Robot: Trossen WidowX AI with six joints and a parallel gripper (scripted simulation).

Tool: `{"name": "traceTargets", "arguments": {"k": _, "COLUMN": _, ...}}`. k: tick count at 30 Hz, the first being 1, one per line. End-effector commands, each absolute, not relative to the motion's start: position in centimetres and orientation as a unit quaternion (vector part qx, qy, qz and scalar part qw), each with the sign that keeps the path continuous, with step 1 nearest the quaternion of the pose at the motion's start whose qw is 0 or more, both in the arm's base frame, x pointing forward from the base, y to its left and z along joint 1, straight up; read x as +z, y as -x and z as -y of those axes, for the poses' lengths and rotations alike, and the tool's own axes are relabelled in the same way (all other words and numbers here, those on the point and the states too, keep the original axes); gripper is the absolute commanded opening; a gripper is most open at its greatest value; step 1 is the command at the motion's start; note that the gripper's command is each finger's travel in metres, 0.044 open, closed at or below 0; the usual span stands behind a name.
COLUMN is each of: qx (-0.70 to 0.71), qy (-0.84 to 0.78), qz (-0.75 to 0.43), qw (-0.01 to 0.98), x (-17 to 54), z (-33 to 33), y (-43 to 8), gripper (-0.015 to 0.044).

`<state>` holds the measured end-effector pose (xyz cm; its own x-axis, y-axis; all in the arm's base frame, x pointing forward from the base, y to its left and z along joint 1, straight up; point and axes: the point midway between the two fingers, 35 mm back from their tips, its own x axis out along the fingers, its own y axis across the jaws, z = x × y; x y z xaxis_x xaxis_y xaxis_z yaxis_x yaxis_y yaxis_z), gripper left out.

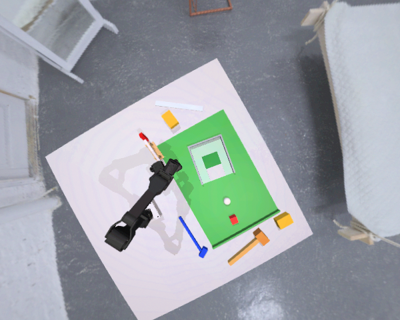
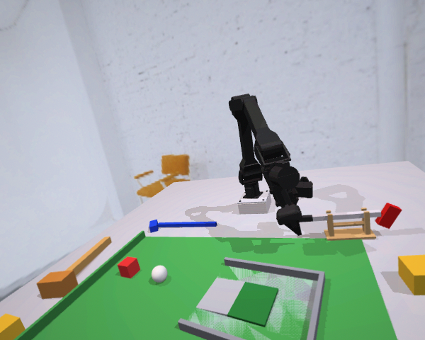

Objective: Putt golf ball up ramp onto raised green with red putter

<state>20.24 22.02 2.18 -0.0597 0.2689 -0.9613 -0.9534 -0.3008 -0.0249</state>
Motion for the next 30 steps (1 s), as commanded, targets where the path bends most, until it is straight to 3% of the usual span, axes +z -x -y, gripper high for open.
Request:
{"name": "traceTargets", "arguments": {"k": 1, "qx": 0.639, "qy": 0.492, "qz": -0.348, "qw": 0.478, "x": 2.2, "z": -22.0, "y": -20.2, "gripper": 0.0256}}
{"name": "traceTargets", "arguments": {"k": 9, "qx": 0.639, "qy": 0.492, "qz": -0.348, "qw": 0.478, "x": 2.2, "z": -22.0, "y": -20.2, "gripper": 0.0046}}
{"name": "traceTargets", "arguments": {"k": 15, "qx": 0.639, "qy": 0.492, "qz": -0.348, "qw": 0.478, "x": 2.3, "z": -22.0, "y": -20.3, "gripper": 0.0000}}
{"name": "traceTargets", "arguments": {"k": 30, "qx": 0.639, "qy": 0.492, "qz": -0.348, "qw": 0.478, "x": 10.6, "z": -22.1, "y": -20.3, "gripper": 0.0000}}
